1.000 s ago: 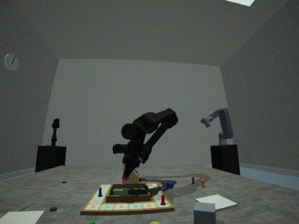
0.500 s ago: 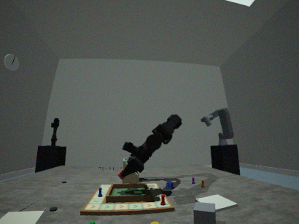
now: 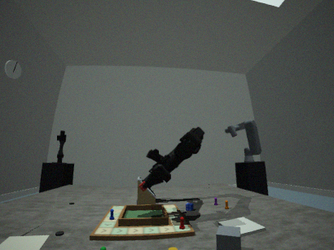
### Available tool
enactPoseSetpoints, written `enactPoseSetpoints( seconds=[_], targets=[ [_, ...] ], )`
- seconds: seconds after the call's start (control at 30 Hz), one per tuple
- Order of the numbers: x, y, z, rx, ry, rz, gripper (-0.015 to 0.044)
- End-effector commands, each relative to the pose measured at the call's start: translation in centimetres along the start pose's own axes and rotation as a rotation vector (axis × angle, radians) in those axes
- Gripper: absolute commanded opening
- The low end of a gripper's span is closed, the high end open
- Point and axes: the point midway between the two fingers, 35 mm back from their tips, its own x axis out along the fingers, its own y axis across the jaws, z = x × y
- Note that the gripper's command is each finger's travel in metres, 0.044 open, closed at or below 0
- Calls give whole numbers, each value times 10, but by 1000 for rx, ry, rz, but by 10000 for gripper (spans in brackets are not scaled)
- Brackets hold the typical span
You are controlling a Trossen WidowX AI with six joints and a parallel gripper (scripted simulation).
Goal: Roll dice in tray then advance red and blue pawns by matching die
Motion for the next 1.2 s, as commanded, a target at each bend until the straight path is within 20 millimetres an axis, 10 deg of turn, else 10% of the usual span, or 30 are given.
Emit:
enactPoseSetpoints(
  seconds=[0.0,0.27,0.83,1.17],
  targets=[
    [0,0,0,0,0,0,0],
    [0,0,0,0,0,0,0],
    [-24,-1,30,-2,11,-15,440],
    [19,-1,15,4,845,-6,440]
  ],
)
